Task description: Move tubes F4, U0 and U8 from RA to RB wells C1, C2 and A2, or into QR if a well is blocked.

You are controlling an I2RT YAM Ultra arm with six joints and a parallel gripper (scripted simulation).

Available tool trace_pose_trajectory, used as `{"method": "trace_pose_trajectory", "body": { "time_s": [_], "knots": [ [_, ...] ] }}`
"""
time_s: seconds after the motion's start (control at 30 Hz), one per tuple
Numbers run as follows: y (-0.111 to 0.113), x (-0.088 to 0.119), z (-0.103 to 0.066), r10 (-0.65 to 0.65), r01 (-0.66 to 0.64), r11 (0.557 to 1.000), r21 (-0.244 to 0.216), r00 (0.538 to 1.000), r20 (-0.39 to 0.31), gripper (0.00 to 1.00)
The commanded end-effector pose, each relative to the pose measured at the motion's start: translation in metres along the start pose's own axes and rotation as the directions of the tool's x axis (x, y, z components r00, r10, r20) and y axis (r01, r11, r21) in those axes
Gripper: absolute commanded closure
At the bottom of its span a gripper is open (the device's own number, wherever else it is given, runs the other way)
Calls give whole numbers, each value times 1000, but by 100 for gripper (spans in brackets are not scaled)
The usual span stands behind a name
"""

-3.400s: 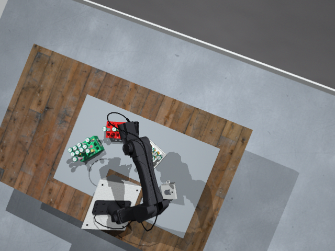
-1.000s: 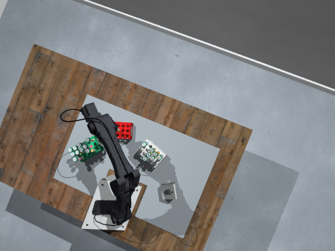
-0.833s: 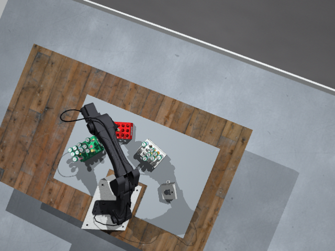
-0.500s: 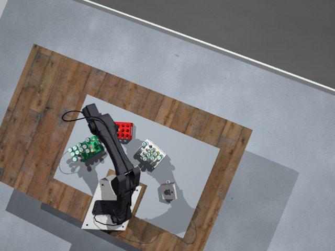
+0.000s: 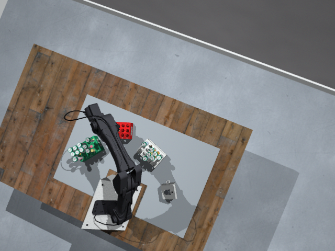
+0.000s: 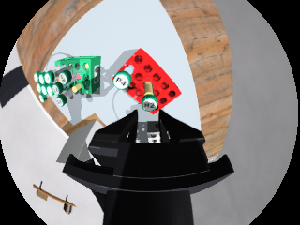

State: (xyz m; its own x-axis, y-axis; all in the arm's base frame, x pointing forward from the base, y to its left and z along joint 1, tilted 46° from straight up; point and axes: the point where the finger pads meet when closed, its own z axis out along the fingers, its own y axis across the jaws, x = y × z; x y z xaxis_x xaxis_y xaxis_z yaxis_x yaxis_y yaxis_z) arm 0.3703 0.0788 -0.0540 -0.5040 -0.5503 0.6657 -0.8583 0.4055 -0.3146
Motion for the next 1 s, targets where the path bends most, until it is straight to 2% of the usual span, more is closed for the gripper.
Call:
{"method": "trace_pose_trajectory", "body": {
  "time_s": [0.0,0.97],
  "knots": [
    [-6,-4,-9,13,-15,999,32,999,47,70],
    [-5,-3,-1,8,-9,999,32,999,47,70]
  ]
}}
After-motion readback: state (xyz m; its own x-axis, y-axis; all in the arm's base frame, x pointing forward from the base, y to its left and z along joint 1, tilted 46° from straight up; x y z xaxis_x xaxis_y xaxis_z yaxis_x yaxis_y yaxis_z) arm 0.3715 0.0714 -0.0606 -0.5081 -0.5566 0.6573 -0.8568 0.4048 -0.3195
